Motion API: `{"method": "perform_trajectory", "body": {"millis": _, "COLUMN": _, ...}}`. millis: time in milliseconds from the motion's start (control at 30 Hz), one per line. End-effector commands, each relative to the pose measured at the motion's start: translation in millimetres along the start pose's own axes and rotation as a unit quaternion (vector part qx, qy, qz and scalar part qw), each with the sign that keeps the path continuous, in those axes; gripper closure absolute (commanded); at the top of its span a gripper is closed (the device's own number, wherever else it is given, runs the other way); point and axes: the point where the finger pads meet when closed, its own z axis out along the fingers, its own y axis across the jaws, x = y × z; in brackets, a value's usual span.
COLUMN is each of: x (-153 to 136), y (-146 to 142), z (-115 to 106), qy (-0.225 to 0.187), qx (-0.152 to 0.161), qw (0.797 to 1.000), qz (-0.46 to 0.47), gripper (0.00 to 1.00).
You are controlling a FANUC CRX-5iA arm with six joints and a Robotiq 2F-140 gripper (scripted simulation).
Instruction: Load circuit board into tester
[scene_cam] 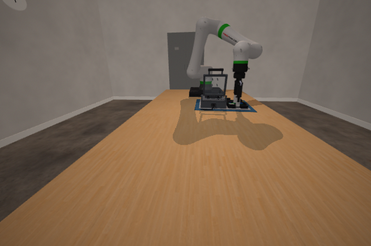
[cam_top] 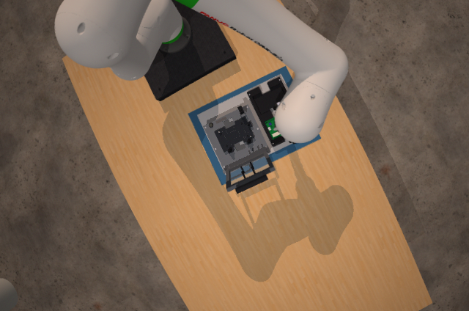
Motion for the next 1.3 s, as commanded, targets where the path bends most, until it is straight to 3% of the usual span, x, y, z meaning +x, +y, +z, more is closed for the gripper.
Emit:
{"method": "perform_trajectory", "body": {"millis": 0, "x": -0.1, "y": -0.1, "z": 0.1, "qy": 0.000, "qx": 0.000, "qw": 1.000, "qz": 0.000, "gripper": 0.54}}
{"method": "perform_trajectory", "body": {"millis": 1267, "x": -0.1, "y": -0.1, "z": -17.8, "qy": 0.000, "qx": 0.000, "qw": 1.000, "qz": 0.000, "gripper": 0.54}}
